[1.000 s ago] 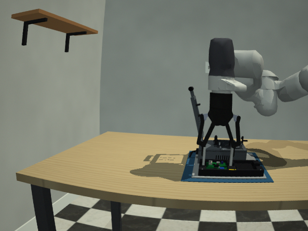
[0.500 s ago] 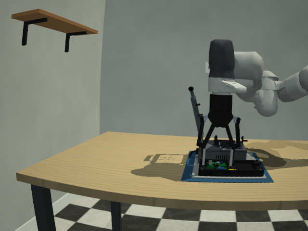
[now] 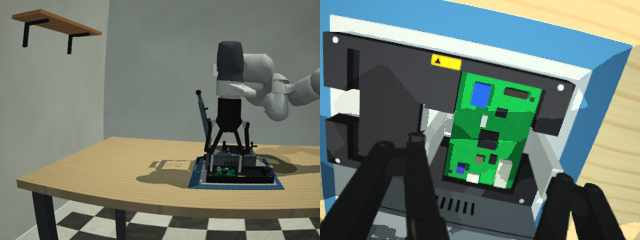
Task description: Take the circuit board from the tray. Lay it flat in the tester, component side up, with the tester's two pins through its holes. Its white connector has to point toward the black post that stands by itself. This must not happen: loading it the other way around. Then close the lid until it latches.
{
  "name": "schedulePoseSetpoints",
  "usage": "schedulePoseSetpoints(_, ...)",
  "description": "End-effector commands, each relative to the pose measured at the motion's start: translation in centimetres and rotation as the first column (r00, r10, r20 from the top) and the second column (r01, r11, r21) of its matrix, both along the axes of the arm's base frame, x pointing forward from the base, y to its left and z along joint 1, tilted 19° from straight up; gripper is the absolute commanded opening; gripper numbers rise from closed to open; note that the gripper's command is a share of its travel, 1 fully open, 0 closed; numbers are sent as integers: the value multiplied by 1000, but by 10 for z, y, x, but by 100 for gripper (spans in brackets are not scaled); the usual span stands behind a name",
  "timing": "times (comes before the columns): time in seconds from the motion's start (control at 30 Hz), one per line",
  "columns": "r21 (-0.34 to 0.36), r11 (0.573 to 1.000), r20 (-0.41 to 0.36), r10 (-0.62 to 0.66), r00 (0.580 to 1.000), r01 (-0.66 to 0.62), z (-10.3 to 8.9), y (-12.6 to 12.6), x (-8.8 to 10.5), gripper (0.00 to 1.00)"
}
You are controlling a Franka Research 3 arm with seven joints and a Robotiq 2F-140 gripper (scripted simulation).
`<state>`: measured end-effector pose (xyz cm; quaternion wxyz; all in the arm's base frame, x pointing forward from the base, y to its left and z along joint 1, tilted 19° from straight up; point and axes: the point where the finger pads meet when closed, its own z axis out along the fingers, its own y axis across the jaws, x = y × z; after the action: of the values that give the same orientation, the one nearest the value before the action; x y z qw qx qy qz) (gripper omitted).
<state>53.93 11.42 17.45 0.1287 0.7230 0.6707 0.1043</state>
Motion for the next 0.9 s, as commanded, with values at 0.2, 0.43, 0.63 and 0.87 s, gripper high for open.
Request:
schedulePoseSetpoints(0.2, -1, 1000, 2, 3, 1000, -3, -1, -1, 1, 58)
schedulePoseSetpoints(0.43, -1, 1000, 2, 3, 1000, -3, -1, -1, 1, 58)
schedulePoseSetpoints(0.63, -1, 1000, 2, 3, 1000, -3, -1, -1, 1, 58)
schedulePoseSetpoints(0.87, -1, 1000, 2, 3, 1000, -3, -1, -1, 1, 54)
